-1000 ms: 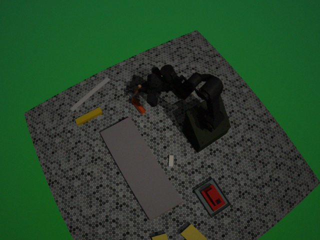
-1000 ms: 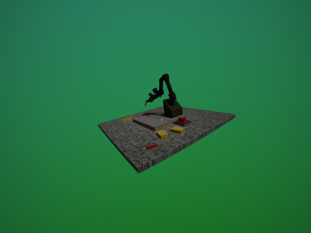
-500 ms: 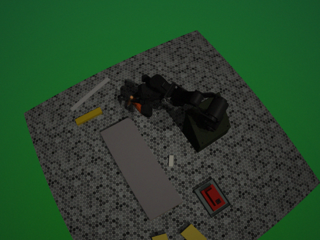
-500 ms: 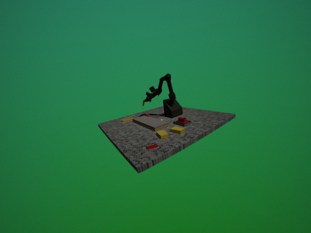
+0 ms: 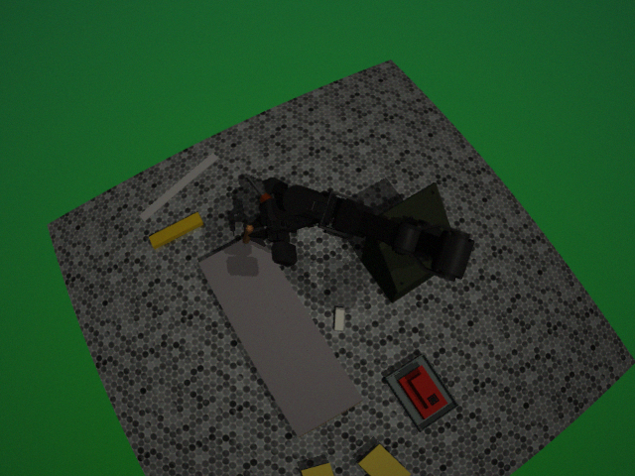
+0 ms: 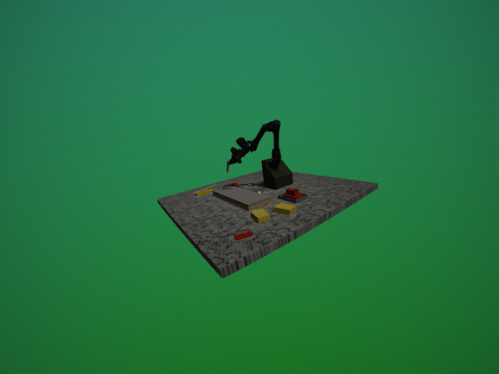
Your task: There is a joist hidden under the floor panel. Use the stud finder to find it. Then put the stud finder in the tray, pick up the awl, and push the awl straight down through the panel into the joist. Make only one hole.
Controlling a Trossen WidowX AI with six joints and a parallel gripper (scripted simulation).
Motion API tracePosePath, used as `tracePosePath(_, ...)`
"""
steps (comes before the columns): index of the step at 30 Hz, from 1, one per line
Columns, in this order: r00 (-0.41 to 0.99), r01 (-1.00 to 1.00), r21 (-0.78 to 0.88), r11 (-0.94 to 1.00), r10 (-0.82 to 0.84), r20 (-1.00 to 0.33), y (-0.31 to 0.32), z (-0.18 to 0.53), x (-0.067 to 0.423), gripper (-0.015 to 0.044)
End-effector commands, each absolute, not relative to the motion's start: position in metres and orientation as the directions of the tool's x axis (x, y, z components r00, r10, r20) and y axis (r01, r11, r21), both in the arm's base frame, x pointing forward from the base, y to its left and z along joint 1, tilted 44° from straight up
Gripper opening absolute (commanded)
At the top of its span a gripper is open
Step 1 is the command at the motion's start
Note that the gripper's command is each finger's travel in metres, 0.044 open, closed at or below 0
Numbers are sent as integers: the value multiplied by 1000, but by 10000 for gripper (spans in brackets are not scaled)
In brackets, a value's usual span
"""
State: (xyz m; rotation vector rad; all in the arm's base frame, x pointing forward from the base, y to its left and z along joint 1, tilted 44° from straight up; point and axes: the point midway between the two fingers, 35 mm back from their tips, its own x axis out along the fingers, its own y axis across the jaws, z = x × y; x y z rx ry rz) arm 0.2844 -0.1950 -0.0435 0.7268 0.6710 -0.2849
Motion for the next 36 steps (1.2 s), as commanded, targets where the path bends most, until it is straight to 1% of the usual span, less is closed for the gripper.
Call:
tracePosePath(1, 769, 428, 527, 735, 10, -639, -182, -24, 303, 0)
tracePosePath(10, 784, 351, 558, 752, 90, -615, -140, 13, 333, 0)
tracePosePath(19, 791, 271, 592, 759, 175, -587, -90, 50, 353, 0)
tracePosePath(28, 788, 190, 630, 753, 266, -555, -37, 88, 361, 0)
tracePosePath(36, 776, 118, 666, 736, 350, -525, 12, 121, 356, 0)
